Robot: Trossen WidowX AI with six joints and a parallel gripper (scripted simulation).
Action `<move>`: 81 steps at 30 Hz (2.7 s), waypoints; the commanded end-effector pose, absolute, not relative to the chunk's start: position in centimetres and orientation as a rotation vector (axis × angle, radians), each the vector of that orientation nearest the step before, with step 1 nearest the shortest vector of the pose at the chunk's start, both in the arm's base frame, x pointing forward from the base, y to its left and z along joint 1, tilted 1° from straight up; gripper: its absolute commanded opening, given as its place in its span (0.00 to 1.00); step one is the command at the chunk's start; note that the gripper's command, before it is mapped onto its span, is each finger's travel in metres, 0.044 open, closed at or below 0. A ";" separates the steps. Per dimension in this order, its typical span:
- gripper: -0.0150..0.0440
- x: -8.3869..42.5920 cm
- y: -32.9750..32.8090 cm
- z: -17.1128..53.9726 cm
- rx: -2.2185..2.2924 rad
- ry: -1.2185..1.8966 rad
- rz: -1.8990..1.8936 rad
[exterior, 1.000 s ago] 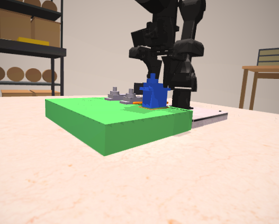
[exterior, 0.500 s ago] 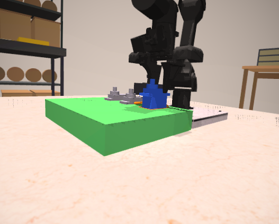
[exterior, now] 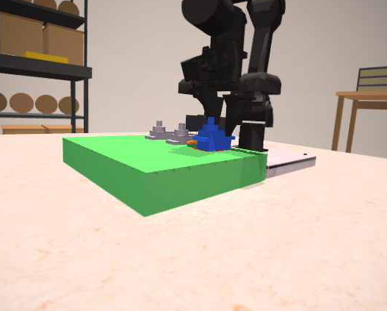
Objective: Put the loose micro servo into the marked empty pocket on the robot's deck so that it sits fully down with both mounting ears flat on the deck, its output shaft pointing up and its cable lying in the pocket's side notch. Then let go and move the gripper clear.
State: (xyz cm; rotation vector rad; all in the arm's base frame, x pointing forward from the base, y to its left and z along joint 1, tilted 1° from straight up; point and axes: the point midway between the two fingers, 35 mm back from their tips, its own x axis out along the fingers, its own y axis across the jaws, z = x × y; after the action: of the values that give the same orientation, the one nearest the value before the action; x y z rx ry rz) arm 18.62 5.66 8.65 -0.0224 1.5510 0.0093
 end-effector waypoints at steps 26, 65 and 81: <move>0.57 18.7 5.7 7.0 -0.024 1.549 0.009; 1.00 29.2 5.9 17.4 -0.024 1.539 0.008; 1.00 28.3 6.0 21.0 -0.029 1.560 0.007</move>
State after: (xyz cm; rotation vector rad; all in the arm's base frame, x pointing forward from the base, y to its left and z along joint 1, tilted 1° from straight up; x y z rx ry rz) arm 28.30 5.98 20.80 -0.0282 1.5598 0.0077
